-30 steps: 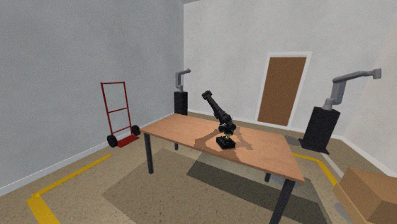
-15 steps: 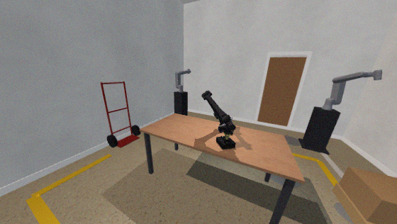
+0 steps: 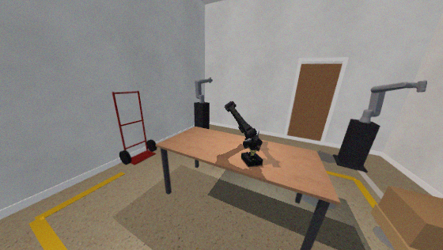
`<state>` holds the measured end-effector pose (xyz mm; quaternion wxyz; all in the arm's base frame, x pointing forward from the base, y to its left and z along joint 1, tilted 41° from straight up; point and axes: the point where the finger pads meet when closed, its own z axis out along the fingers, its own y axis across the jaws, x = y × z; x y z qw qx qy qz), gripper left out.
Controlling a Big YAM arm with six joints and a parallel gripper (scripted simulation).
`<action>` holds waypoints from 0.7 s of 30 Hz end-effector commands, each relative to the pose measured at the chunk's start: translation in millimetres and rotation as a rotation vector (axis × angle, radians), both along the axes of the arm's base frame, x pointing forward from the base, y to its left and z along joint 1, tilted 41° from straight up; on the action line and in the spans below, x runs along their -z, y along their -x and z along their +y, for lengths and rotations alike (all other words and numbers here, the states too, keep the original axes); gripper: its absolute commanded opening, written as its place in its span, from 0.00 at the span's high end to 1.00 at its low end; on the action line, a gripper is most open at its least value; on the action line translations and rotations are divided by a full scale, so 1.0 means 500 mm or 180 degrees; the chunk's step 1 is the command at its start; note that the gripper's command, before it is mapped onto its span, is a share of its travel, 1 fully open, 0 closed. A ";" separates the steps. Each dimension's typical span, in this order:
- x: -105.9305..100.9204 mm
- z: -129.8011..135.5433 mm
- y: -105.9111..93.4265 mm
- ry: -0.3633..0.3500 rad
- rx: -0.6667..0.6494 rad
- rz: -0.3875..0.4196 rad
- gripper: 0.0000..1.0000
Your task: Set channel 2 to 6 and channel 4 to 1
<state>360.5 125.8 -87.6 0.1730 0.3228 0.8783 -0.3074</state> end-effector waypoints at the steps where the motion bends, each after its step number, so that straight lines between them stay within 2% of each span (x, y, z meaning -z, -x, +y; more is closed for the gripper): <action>1: -0.033 0.012 -0.046 -0.0075 -0.0005 -0.0117 1.00; 6: -0.034 0.012 -0.052 -0.0076 -0.0005 -0.0120 1.00; 7: -0.029 0.003 -0.040 -0.0059 -0.0004 -0.0090 1.00; 13: -0.039 0.009 -0.058 -0.0079 -0.0005 -0.0128 1.00; 21: -0.041 0.002 -0.058 -0.0067 -0.0005 -0.0110 1.00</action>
